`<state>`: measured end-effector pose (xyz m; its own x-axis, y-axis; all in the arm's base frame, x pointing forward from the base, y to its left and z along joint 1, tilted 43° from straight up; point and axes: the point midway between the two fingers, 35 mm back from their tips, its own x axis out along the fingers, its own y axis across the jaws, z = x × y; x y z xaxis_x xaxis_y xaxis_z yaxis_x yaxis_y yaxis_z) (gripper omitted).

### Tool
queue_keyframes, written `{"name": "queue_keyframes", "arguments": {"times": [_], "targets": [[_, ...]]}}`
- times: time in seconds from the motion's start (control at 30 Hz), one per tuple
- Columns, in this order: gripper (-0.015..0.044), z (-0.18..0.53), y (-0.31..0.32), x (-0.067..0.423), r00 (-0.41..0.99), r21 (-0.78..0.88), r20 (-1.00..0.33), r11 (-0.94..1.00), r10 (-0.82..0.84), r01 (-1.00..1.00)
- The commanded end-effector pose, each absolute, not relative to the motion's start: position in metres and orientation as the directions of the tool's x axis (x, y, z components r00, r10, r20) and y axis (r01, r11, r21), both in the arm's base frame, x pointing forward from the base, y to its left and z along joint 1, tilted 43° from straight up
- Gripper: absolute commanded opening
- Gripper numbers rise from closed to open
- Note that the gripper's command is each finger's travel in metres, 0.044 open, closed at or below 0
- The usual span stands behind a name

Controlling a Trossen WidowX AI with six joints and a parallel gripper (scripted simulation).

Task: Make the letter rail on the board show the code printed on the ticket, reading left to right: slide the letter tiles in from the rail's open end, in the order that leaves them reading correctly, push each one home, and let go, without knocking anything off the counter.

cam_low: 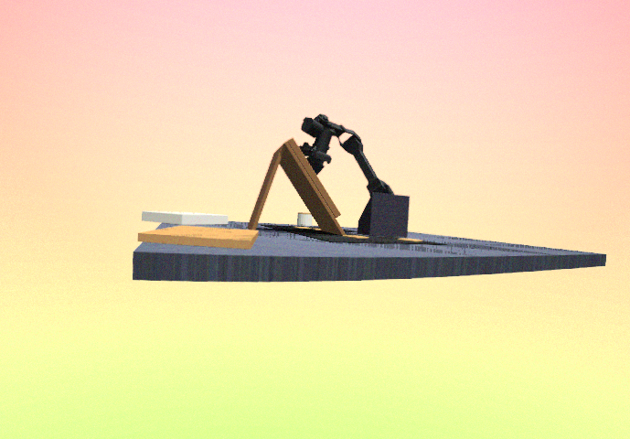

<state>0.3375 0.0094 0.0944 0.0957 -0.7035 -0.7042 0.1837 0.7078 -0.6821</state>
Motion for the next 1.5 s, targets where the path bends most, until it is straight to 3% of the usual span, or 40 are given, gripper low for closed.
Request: {"name": "queue_keyframes", "arguments": {"times": [0.0,1.47], "targets": [[0.0000,0.094,0.010,0.337,0.079,-0.680,-0.709,0.709,-0.701,0.186],[0.0000,0.084,-0.003,0.354,0.080,-0.680,-0.709,0.709,-0.701,0.187]]}}
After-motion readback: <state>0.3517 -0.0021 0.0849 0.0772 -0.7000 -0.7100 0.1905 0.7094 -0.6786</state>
